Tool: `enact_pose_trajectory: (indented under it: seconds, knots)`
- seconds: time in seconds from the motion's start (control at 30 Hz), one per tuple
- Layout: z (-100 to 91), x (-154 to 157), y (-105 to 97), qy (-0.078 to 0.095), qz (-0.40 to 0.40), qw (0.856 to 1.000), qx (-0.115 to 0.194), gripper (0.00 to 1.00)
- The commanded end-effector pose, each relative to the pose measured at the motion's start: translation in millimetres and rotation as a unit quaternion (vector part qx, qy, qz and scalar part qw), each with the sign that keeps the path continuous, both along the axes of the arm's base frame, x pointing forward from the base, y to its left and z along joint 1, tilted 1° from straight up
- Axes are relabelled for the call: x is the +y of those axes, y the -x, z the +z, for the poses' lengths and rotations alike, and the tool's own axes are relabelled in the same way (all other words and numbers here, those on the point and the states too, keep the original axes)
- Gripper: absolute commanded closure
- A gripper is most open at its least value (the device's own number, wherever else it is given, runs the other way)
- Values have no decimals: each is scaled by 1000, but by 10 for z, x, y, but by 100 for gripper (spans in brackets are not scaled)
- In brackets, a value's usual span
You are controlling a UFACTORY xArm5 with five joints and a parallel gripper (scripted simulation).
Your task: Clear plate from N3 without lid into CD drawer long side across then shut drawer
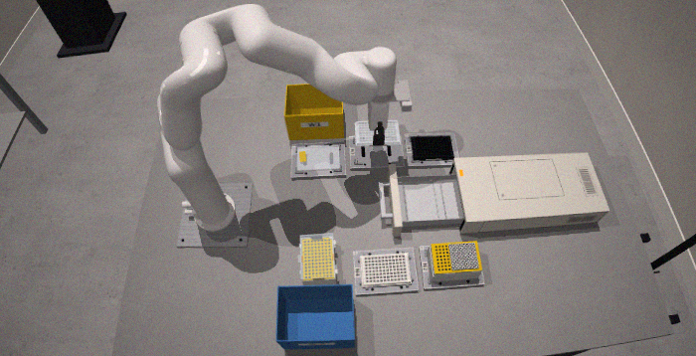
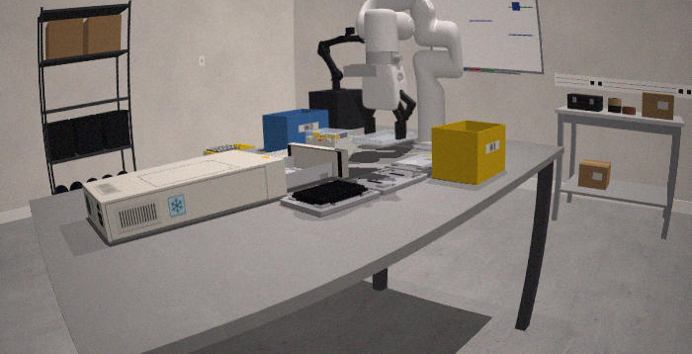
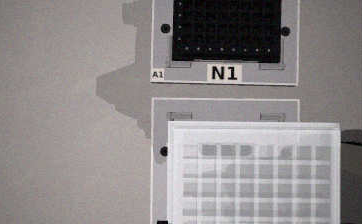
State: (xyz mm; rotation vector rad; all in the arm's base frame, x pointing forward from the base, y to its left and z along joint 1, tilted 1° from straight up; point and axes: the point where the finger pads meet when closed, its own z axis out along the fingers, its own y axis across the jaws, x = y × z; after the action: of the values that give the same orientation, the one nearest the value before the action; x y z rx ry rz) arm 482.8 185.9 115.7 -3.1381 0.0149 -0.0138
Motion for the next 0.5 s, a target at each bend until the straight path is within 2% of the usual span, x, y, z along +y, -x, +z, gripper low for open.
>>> enact_pose_trajectory:
  seconds: [0.0,0.47]
  knots:
    - [110,3,-14,-7,0,1000,0,100]
    - [310,0,-12,-7,0,1000,0,100]
